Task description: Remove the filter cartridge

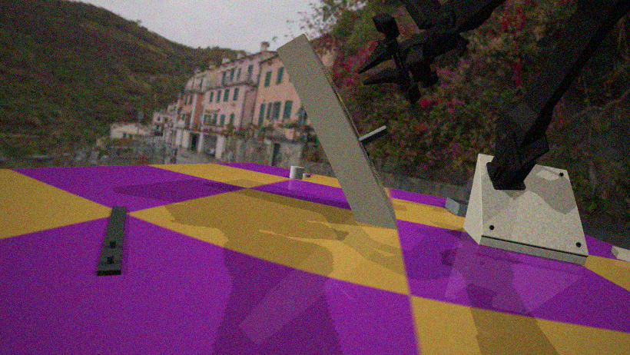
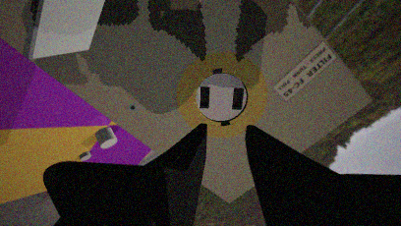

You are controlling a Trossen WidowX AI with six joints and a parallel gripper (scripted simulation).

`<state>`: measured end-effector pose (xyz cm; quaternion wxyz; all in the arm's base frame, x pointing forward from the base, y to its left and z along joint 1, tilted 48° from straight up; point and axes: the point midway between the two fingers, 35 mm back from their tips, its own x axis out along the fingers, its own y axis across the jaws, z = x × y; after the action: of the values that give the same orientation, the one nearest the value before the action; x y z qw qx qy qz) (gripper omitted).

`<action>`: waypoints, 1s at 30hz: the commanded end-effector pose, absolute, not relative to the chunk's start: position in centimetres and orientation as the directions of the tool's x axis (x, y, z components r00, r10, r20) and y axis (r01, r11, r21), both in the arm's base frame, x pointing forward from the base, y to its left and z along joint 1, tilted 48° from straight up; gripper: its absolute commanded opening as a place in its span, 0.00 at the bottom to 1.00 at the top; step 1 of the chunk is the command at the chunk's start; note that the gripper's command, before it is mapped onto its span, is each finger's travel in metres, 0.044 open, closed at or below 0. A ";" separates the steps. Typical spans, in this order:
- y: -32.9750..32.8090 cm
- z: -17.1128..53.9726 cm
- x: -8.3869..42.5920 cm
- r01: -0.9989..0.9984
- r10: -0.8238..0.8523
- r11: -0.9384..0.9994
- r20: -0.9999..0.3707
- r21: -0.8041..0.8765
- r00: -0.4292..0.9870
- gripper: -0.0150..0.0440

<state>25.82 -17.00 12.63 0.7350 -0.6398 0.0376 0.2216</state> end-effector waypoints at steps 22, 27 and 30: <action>-16.0 11.2 29.3 -0.379 0.277 0.086 -0.343 -0.921 0.897 0.45; -15.7 11.0 30.1 -0.375 0.276 0.089 -0.339 -0.923 0.899 0.45; -15.5 10.9 30.4 -0.372 0.276 0.090 -0.336 -0.924 0.901 0.45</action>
<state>30.14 -15.61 11.12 0.7345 -0.6406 0.0357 0.2210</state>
